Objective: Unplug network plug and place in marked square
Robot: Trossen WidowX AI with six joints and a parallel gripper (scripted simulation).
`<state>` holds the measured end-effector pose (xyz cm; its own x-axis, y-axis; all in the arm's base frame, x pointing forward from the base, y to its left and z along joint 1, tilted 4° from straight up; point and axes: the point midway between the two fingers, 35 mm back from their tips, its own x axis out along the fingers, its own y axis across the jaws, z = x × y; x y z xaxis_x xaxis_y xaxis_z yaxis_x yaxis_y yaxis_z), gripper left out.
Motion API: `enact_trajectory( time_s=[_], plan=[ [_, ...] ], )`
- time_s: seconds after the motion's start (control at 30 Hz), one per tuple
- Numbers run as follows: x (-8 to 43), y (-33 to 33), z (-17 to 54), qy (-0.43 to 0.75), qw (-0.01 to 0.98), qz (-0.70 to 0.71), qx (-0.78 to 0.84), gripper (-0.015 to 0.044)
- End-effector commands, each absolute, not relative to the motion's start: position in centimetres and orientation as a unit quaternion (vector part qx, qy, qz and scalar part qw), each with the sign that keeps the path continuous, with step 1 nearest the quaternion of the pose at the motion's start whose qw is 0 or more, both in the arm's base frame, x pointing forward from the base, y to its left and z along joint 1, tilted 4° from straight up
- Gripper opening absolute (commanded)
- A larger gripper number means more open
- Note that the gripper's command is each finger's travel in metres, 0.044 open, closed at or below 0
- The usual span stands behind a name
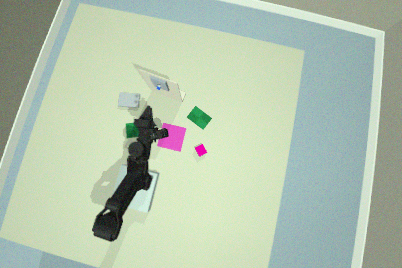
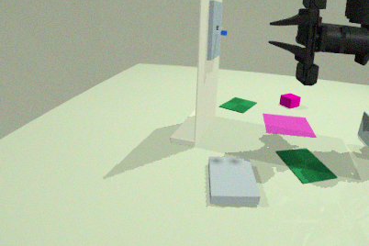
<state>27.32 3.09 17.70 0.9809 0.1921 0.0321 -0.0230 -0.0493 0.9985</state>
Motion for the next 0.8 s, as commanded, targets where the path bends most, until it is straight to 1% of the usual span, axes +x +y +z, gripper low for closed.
enact_trajectory(
  time_s=[0.0,0.77],
  plan=[
    [27.9,3.1,17.6,0.06,0.685,0.079,0.721,0.0156],
    [31.0,2.9,17.1,0.05,0.684,0.088,0.723,0.0156]
  ],
)
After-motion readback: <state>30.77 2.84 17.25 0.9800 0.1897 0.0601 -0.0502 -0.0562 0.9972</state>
